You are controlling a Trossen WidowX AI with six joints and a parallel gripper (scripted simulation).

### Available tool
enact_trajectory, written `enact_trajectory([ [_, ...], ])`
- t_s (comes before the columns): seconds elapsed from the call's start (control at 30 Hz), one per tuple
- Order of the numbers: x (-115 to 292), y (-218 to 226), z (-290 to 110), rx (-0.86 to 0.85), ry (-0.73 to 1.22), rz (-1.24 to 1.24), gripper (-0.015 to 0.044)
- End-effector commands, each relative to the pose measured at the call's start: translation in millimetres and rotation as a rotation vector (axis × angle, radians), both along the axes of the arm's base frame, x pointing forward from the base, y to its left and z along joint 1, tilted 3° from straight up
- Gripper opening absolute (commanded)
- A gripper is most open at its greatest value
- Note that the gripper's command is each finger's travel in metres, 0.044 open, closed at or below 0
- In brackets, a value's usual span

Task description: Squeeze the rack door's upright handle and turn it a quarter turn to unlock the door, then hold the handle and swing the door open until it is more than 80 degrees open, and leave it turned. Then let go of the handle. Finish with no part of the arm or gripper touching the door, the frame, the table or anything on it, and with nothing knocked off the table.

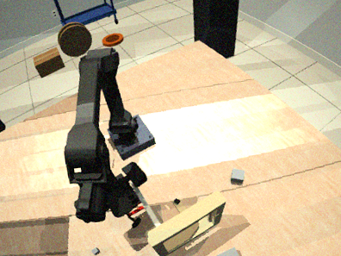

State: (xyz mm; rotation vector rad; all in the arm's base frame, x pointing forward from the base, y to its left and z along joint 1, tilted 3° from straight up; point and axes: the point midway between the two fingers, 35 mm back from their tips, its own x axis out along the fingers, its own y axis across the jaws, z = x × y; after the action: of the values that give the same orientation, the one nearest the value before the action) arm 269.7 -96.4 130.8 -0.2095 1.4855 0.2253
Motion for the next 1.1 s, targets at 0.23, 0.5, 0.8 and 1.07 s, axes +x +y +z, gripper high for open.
enact_trajectory([
  [0.23,-0.9,1.6,0.2,0.004,0.005,0.018,0.0289],
  [0.5,-0.6,1.0,7.1,0.004,0.005,0.018,0.0298],
  [0.8,-0.6,0.2,18.3,0.003,0.004,0.018,0.0298],
  [1.07,-1.0,-0.3,28.4,0.003,0.004,0.018,0.0298],
])
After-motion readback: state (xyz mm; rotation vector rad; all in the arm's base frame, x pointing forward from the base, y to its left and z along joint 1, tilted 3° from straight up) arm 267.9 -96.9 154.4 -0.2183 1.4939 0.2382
